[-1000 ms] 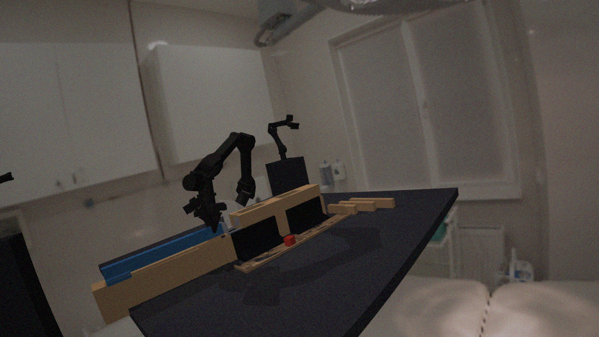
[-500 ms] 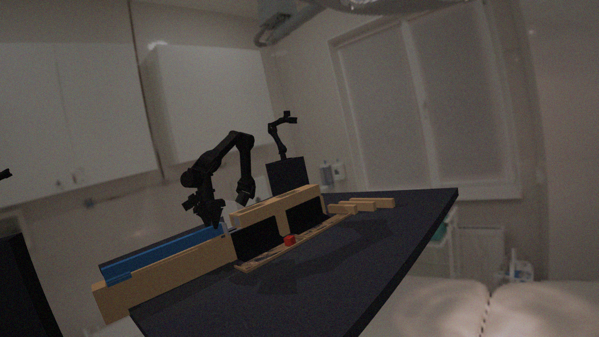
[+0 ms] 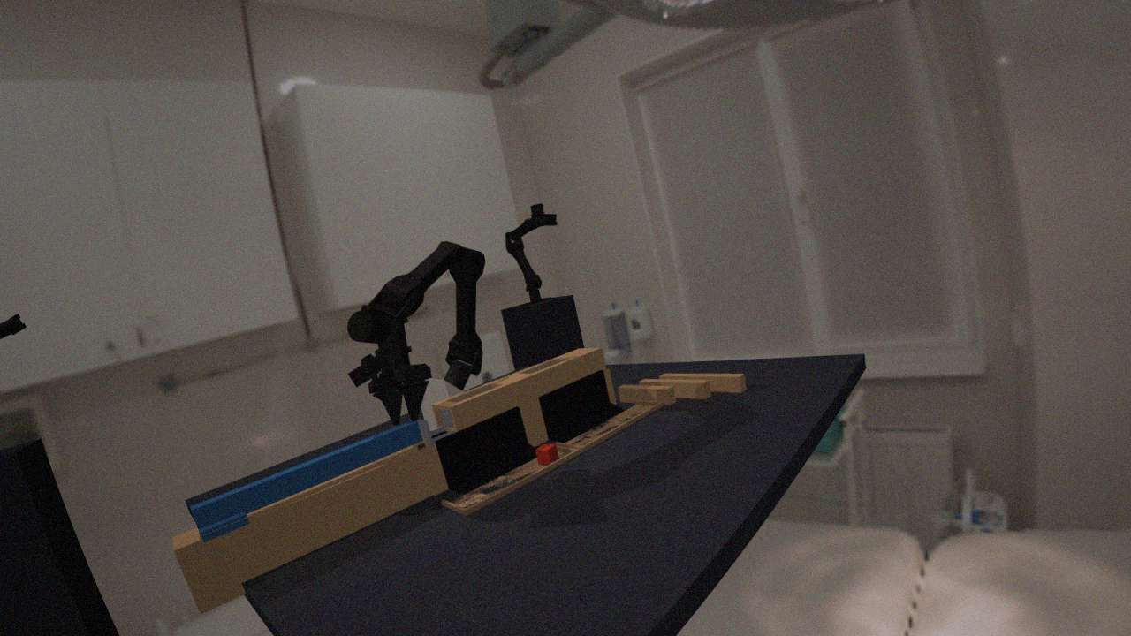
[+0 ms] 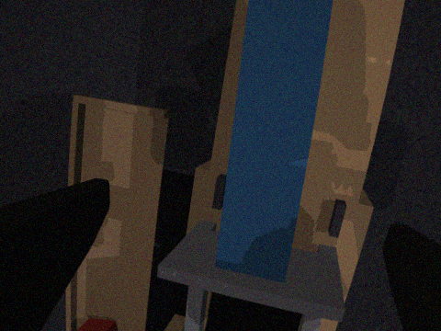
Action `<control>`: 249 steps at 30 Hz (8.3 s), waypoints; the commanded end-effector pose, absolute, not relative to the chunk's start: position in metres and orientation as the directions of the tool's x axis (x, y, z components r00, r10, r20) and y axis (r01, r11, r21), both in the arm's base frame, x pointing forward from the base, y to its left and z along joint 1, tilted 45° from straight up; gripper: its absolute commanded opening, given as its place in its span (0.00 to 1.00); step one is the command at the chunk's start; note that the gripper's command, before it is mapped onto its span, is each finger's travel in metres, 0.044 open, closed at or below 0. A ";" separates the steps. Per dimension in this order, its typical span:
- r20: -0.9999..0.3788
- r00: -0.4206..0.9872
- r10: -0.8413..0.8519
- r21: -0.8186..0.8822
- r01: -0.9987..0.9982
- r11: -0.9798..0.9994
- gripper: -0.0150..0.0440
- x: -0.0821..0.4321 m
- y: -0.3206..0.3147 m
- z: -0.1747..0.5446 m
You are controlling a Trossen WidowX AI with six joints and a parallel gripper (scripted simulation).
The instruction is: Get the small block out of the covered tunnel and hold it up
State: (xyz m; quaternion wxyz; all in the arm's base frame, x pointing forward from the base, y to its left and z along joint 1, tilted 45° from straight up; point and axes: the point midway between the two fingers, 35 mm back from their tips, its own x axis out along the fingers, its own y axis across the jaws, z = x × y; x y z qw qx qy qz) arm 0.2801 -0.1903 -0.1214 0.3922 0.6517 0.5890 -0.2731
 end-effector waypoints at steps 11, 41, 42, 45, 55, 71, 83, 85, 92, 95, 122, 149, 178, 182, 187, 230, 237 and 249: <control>-0.816 0.160 0.556 0.188 0.982 -0.006 1.00 0.280 -0.175 -0.136; -0.818 0.158 0.554 0.191 0.982 0.002 0.46 0.279 -0.168 -0.142; -0.818 0.158 0.554 0.191 0.982 0.002 0.45 0.279 -0.168 -0.142; -0.818 0.158 0.554 0.191 0.982 0.002 0.39 0.279 -0.169 -0.143; -0.817 0.150 0.557 0.185 0.983 0.006 0.39 0.279 -0.173 -0.148; -0.817 0.159 0.555 0.188 0.982 -0.005 1.00 0.281 -0.202 -0.119; -0.816 0.160 0.555 0.189 0.982 -0.005 0.69 0.281 -0.193 -0.121; -0.816 0.160 0.555 0.189 0.982 -0.005 0.60 0.281 -0.193 -0.121; -0.816 0.160 0.555 0.189 0.982 -0.005 0.29 0.281 -0.193 -0.121; -0.816 0.160 0.555 0.189 0.982 -0.005 0.25 0.281 -0.193 -0.121; -0.817 0.159 0.555 0.187 0.982 -0.005 1.00 0.282 -0.219 -0.096; -0.816 0.151 0.559 0.185 0.983 0.004 0.25 0.280 -0.193 -0.117; -0.817 0.158 0.555 0.187 0.982 -0.005 1.00 0.281 -0.220 -0.089; -0.805 0.142 0.576 0.109 0.990 -0.091 1.00 0.294 -0.201 -0.084; -0.781 0.096 0.617 -0.163 0.922 -0.350 1.00 0.333 -0.161 -0.047; -0.717 -0.043 0.696 -0.696 0.113 -0.709 1.00 0.401 -0.034 0.044; -0.718 -0.042 0.695 -0.694 0.113 -0.711 1.00 0.403 -0.027 0.035; -0.719 -0.041 0.693 -0.693 0.113 -0.712 1.00 0.406 -0.013 0.020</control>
